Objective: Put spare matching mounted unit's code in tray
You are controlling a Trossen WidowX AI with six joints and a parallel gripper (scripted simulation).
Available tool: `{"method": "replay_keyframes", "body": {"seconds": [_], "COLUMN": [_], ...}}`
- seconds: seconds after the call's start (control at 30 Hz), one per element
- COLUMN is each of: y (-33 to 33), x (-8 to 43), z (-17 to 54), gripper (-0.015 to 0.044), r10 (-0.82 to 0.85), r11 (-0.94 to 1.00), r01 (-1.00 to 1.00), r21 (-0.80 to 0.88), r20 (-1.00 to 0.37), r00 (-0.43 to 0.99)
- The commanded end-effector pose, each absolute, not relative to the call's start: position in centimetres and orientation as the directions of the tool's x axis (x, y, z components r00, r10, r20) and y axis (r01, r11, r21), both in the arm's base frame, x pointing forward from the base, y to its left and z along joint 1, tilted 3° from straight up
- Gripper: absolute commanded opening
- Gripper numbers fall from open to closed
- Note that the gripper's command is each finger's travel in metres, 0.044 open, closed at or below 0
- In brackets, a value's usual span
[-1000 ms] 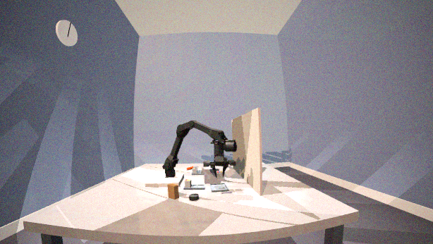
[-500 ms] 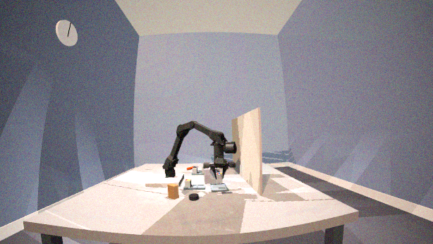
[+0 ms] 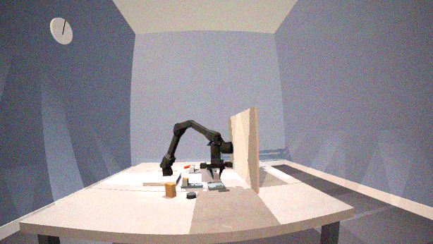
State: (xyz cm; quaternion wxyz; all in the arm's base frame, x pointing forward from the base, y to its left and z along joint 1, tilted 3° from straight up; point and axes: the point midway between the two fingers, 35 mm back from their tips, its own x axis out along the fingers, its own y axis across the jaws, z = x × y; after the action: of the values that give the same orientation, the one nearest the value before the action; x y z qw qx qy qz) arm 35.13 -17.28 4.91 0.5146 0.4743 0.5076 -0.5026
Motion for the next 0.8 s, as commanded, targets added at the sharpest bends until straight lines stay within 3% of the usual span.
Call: {"method": "replay_keyframes", "body": {"seconds": [0.0, 0.77], "y": [-17.3, -17.2], "x": [35.1, 34.8], "z": [4.6, 3.1], "gripper": [0.0000, 0.0000], "r10": [-0.035, -0.035], "r11": [0.049, 0.049], "r01": [0.999, 0.999], "r21": [-0.020, -0.020], "r20": [-0.999, -0.999], "r00": [-0.018, -0.019]}}
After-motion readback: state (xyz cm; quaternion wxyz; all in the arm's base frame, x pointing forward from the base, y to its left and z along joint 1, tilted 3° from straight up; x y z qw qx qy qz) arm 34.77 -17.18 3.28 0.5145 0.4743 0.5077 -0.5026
